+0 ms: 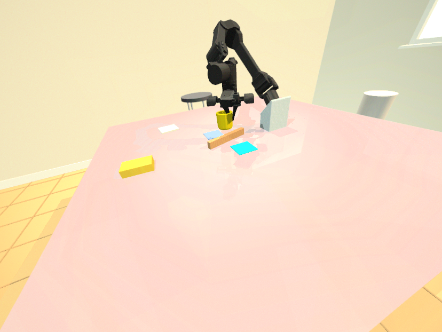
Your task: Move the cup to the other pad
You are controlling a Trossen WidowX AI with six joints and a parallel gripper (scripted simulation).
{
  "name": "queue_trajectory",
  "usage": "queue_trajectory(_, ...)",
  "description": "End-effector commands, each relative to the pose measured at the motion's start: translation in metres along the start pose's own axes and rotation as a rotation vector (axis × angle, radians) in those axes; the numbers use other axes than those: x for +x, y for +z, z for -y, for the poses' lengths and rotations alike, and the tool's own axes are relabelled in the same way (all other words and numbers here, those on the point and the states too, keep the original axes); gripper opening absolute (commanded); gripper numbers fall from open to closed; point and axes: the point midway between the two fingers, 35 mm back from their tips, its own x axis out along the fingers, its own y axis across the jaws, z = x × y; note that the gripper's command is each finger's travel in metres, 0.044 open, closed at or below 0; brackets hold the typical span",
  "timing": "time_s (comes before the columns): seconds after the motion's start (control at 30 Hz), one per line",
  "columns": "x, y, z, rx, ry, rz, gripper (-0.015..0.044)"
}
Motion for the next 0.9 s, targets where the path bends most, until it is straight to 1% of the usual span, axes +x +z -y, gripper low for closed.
queue_trajectory(0.0,-0.001,0.009,-0.008,0.005,0.003,0.005,0.0000)
queue_trajectory(0.87,-0.001,0.052,-0.055,0.005,0.005,0.009,0.0000)
